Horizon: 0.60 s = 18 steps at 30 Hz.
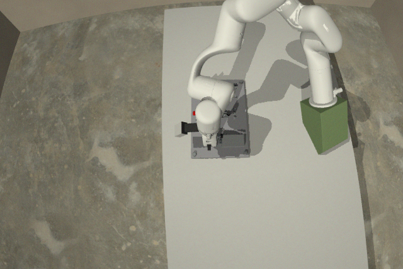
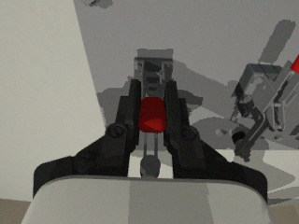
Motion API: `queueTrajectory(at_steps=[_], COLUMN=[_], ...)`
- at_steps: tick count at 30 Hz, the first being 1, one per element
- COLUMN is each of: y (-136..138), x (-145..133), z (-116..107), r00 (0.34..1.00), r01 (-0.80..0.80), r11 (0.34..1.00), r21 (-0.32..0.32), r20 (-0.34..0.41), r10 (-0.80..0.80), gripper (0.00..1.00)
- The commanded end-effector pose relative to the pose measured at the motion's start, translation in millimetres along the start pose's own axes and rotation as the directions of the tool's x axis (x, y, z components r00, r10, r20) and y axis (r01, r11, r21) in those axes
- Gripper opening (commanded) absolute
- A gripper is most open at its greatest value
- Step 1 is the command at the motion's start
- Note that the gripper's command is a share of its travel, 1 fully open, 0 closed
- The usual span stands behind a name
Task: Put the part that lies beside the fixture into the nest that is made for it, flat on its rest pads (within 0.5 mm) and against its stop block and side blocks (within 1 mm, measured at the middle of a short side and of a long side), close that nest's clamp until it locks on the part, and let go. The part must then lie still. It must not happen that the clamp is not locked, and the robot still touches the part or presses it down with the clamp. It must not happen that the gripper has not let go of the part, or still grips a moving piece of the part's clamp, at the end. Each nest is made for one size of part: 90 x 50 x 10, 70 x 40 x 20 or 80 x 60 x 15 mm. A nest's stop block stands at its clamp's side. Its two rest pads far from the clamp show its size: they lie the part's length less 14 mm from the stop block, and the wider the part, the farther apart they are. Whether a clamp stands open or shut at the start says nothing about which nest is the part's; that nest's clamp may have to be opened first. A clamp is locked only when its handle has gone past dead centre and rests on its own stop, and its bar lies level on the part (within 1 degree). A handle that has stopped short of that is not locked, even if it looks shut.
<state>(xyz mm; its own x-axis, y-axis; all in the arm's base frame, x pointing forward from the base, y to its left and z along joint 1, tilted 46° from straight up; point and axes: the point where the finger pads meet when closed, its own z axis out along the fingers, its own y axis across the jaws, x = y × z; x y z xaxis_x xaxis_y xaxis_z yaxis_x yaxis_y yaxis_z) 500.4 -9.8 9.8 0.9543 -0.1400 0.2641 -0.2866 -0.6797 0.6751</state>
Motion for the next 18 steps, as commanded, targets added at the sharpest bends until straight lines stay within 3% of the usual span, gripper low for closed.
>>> queueTrajectory(at_steps=[1,18], y=[0,0], x=[5,18], z=[-2,2], r00=[1.000,1.000], r01=[-0.001,-0.001], r11=[1.000,1.000], r21=[0.002,0.002], r20=[-0.003,-0.003], r10=[0.001,0.001], gripper=[0.00,0.00])
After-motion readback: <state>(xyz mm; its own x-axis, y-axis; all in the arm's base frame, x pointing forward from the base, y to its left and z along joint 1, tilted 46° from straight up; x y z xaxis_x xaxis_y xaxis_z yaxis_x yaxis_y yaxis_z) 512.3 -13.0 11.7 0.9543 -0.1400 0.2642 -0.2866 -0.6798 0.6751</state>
